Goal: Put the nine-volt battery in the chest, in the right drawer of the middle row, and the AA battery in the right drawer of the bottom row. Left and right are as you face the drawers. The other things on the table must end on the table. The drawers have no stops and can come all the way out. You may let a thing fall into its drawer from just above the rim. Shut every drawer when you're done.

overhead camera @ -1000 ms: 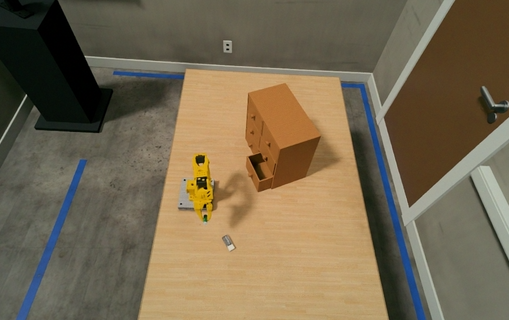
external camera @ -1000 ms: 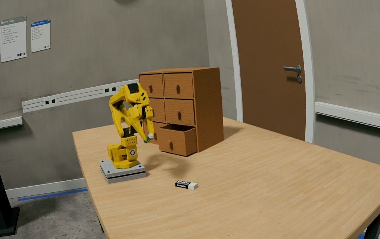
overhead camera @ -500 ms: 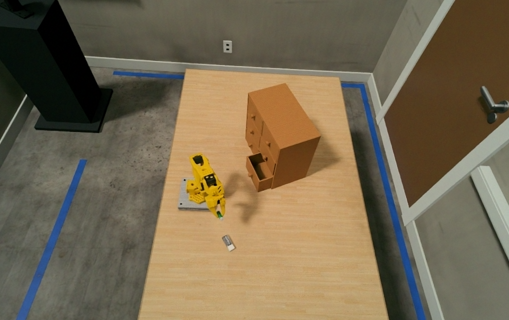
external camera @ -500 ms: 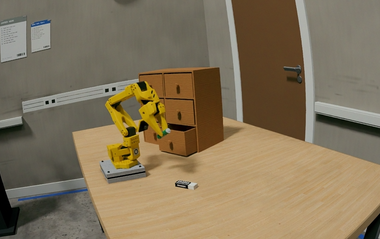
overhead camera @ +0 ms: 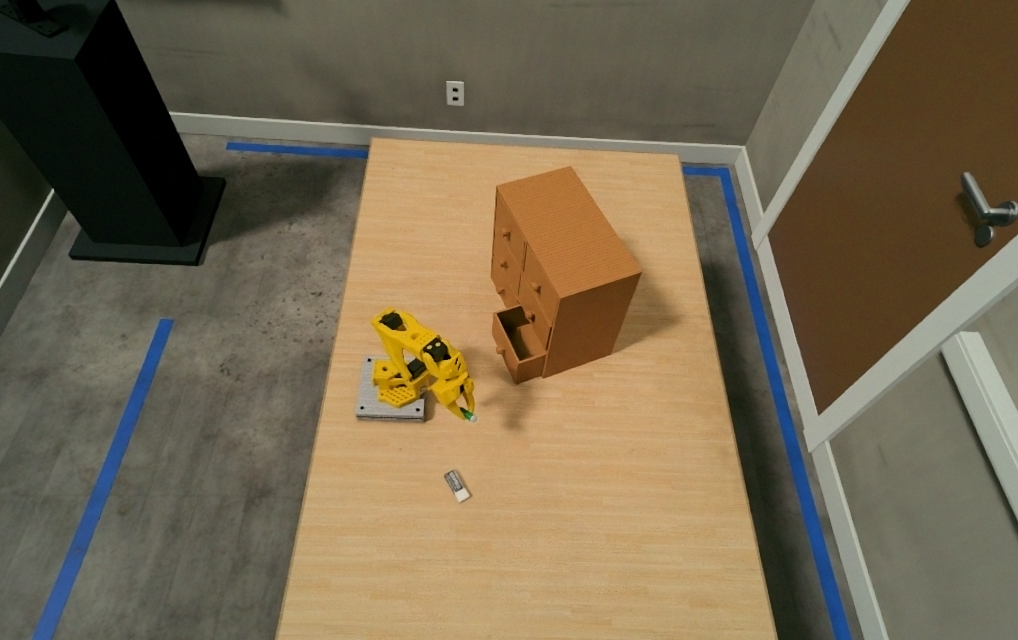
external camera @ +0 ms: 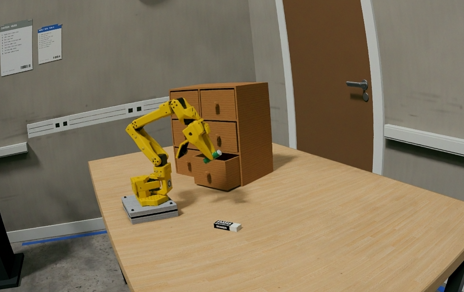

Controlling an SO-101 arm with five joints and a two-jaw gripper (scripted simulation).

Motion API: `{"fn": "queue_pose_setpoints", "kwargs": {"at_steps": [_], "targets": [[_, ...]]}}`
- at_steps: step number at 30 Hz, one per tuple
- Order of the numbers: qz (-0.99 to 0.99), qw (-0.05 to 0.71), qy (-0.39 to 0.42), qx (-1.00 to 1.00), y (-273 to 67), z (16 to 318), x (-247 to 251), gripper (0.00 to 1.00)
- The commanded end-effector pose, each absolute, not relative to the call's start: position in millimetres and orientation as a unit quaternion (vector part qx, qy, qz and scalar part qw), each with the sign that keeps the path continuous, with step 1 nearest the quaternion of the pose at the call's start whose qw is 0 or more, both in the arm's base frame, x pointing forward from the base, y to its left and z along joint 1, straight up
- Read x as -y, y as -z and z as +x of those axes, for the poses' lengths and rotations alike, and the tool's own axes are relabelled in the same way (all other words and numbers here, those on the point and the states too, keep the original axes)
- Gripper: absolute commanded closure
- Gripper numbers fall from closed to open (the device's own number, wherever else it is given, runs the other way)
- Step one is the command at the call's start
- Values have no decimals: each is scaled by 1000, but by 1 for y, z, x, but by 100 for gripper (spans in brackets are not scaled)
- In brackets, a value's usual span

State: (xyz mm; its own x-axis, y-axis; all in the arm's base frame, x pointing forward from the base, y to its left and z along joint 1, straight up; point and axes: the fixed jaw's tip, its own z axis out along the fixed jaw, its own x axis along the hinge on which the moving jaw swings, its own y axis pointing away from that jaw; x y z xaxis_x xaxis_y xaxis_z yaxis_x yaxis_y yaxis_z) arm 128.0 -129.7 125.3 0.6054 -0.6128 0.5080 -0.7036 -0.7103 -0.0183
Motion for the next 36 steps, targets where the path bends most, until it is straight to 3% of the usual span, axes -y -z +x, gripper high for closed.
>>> {"fn": "queue_pose_setpoints", "kwargs": {"at_steps": [1, 19, 36], "targets": [[911, 76, -246, 321, -123, 140, 114, 100], [958, 23, -257, 124, -123, 174, 47, 100], [964, -27, -256, -65, -123, 179, -23, 100]]}}
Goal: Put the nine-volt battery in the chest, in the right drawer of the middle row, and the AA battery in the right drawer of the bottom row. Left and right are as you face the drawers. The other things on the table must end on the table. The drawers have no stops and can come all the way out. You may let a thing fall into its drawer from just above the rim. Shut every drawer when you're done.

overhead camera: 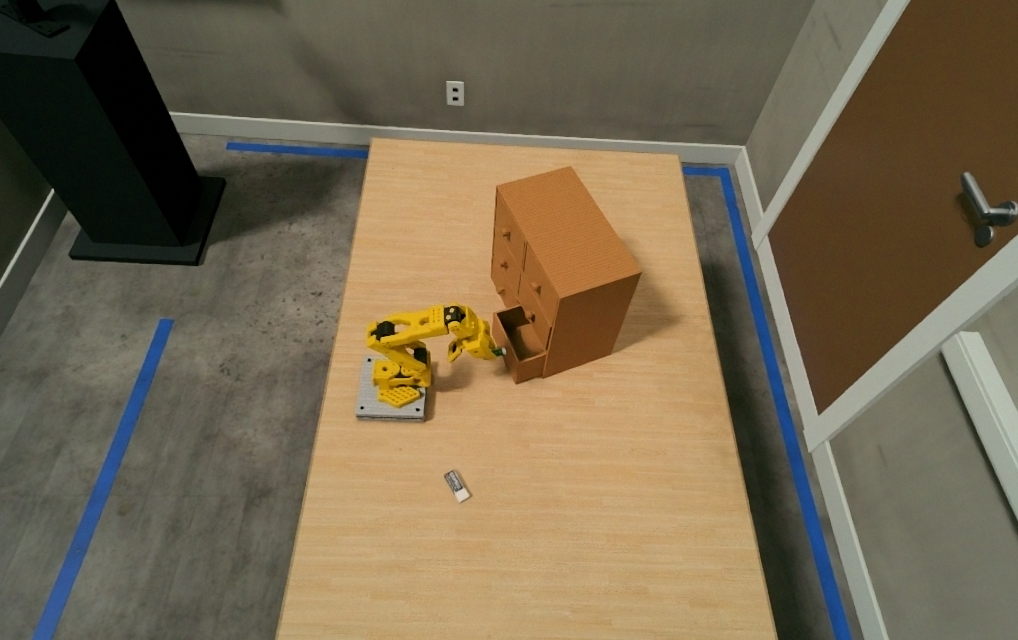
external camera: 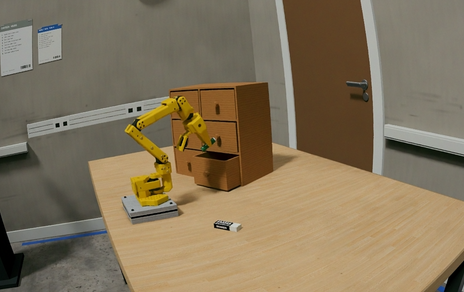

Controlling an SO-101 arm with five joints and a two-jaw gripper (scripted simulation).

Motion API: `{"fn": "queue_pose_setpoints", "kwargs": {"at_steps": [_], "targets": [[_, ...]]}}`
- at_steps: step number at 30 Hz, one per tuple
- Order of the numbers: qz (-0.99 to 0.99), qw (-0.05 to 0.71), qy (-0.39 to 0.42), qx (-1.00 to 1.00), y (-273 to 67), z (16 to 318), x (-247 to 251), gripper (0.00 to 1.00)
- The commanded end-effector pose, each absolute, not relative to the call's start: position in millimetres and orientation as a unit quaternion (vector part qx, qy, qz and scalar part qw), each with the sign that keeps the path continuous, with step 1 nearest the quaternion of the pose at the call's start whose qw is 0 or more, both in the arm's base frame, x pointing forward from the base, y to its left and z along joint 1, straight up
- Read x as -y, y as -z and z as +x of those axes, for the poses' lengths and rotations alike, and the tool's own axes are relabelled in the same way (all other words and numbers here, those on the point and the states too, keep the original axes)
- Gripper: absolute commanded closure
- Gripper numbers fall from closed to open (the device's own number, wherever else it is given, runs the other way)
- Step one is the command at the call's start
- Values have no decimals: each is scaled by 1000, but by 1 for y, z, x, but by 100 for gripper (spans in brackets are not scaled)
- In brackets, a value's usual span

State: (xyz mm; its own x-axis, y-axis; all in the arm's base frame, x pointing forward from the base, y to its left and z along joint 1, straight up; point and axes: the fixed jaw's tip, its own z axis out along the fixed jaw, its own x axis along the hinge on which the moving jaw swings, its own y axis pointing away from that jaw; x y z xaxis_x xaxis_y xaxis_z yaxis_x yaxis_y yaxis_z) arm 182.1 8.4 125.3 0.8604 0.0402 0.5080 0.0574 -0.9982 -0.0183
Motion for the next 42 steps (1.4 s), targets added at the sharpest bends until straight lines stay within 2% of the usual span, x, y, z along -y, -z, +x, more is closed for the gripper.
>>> {"fn": "queue_pose_setpoints", "kwargs": {"at_steps": [1, 12, 36, 42], "targets": [[-964, 27, 256, 65, -123, 179, -23, 100], [-948, 60, 251, 188, -123, 167, -68, 100], [-948, 60, 251, 188, -123, 167, -68, 100], [-946, 58, 252, 196, -116, 154, -62, 100]]}}
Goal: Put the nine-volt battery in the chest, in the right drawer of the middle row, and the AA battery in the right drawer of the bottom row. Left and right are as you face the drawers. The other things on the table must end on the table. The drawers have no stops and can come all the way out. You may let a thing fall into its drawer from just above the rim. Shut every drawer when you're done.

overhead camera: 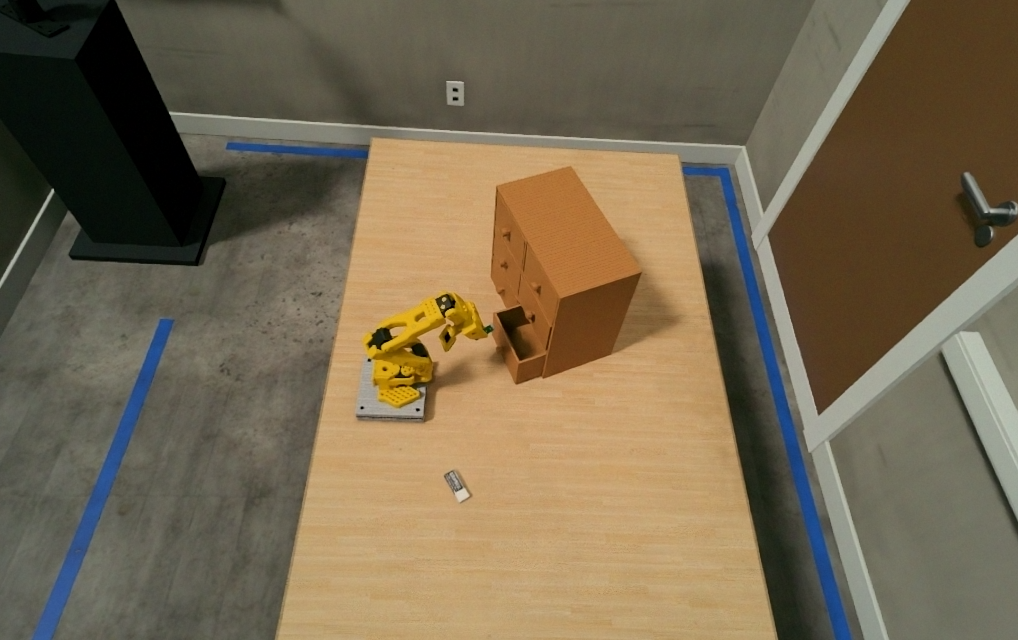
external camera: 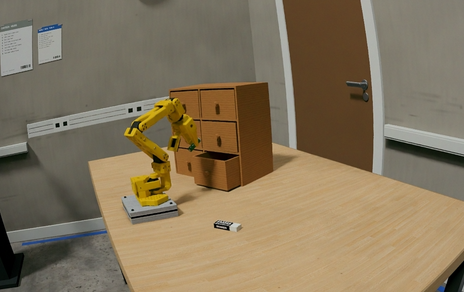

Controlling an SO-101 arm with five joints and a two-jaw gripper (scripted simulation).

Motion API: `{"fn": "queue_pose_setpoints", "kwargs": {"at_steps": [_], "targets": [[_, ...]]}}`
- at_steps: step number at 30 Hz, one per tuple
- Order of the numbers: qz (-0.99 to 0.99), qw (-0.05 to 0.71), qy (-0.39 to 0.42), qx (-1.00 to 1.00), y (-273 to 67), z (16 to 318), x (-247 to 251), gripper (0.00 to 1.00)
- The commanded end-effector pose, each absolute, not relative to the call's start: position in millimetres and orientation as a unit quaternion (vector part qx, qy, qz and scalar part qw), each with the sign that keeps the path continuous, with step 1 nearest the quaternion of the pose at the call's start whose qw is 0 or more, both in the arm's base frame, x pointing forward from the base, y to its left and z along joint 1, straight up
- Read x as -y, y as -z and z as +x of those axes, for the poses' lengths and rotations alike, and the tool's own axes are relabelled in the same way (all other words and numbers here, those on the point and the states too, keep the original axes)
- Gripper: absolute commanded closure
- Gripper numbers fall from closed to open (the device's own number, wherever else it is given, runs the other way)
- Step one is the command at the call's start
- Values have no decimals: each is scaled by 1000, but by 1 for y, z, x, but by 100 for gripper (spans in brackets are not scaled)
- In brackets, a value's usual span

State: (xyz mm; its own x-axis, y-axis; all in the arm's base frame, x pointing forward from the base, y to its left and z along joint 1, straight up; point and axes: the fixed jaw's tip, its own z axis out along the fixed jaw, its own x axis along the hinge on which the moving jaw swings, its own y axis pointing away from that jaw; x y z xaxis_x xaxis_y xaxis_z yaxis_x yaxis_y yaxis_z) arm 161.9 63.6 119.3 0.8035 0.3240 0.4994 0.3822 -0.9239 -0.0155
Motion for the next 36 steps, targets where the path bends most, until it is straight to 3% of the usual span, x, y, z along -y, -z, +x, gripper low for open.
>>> {"fn": "queue_pose_setpoints", "kwargs": {"at_steps": [1, 11, 36], "targets": [[-945, 58, 252, 198, -114, 152, -61, 100], [-944, 56, 254, 204, -106, 142, -56, 100], [-944, 56, 254, 204, -106, 168, -68, 100]]}}
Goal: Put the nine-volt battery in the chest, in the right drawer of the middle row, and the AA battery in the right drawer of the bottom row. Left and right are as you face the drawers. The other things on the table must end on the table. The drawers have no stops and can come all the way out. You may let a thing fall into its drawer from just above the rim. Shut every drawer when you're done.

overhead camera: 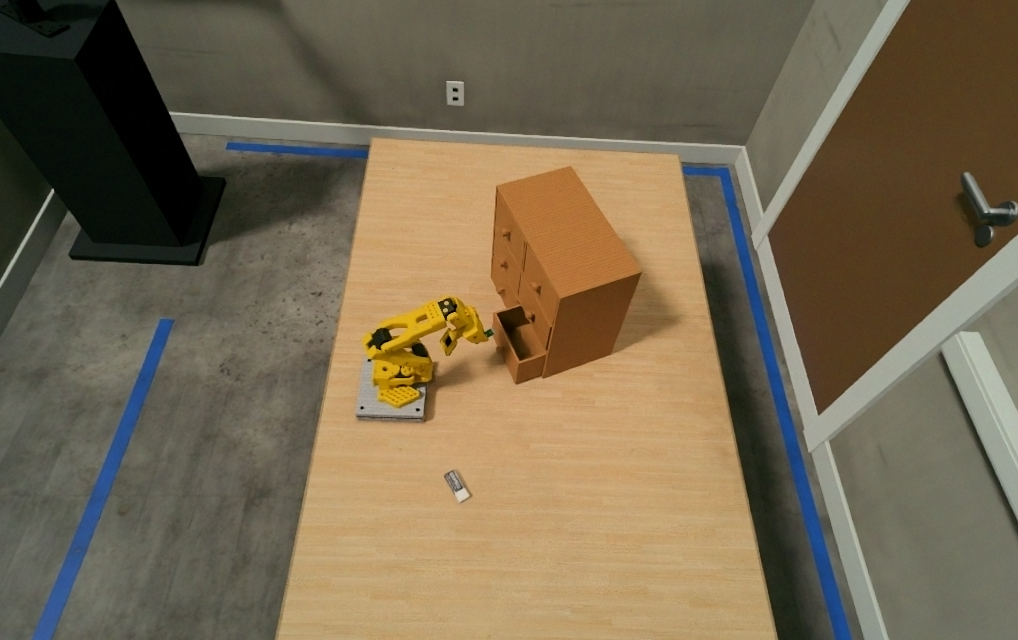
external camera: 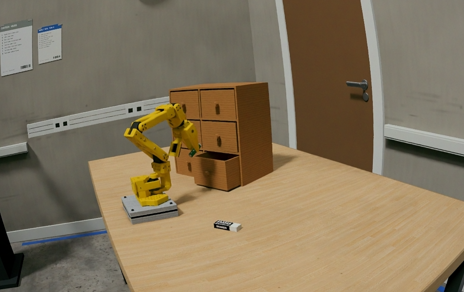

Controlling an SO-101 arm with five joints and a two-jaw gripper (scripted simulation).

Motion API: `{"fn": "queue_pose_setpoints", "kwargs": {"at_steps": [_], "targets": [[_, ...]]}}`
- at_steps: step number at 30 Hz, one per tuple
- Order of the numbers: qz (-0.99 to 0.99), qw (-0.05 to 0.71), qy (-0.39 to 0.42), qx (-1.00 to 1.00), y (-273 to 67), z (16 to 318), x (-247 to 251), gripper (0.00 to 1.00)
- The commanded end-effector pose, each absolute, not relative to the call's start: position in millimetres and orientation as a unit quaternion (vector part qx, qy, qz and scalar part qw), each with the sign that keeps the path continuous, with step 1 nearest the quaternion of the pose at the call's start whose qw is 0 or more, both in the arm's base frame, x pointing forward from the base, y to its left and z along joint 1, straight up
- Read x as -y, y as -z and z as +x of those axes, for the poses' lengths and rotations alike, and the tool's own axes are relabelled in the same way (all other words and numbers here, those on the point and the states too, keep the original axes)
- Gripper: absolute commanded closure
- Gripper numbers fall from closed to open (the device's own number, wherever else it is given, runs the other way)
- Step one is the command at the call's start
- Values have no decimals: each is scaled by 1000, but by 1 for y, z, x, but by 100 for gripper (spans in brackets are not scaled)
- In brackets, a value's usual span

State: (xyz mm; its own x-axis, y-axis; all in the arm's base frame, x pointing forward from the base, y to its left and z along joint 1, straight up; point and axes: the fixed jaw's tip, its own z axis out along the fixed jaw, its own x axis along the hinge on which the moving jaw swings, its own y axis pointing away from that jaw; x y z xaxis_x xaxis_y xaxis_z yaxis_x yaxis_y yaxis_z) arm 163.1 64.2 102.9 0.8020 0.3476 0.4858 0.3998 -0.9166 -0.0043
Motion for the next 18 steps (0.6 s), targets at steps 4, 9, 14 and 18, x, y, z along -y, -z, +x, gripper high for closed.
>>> {"fn": "queue_pose_setpoints", "kwargs": {"at_steps": [4, 9, 14, 18], "targets": [[-944, 56, 254, 204, -106, 174, -71, 100], [-944, 56, 254, 204, -106, 174, -71, 100], [-944, 56, 254, 204, -106, 174, -71, 100], [-944, 56, 253, 204, -106, 174, -71, 100]]}}
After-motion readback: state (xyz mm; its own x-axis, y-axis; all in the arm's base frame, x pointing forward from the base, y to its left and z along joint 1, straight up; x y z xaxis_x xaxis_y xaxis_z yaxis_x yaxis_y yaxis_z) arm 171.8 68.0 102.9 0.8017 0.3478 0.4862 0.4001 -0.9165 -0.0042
